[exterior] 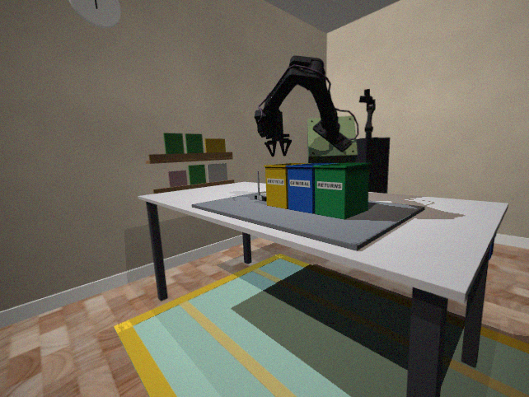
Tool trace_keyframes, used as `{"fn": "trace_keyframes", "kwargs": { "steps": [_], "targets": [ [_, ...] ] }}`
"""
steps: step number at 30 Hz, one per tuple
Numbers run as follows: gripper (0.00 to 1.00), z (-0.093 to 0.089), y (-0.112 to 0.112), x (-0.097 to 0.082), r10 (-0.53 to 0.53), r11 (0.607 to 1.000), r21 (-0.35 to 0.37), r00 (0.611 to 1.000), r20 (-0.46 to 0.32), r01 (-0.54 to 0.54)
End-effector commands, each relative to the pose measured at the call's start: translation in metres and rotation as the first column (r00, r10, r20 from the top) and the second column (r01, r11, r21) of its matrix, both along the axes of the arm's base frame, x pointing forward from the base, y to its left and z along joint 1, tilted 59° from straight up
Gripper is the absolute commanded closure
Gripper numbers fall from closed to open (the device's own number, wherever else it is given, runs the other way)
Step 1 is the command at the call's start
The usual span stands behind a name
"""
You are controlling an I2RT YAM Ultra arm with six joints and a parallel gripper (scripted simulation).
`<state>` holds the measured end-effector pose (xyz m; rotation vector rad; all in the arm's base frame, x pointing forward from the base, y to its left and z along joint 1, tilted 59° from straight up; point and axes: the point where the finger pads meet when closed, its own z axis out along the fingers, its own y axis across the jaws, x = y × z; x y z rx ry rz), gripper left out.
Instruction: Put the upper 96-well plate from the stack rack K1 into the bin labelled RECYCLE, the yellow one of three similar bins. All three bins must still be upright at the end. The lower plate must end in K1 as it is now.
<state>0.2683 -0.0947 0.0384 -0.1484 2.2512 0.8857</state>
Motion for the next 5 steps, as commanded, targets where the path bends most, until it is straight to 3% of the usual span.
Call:
{"fn": "trace_keyframes", "kwargs": {
  "steps": [1,5],
  "targets": [
    [0.18,0.0100,-0.0198,0.0059,-0.033,0.999,-0.036,0.999,0.044,0.034],
    [0.18,0.0100,-0.0198,0.0059,-0.033,0.999,-0.036,0.999,0.044,0.034]
  ]
}}
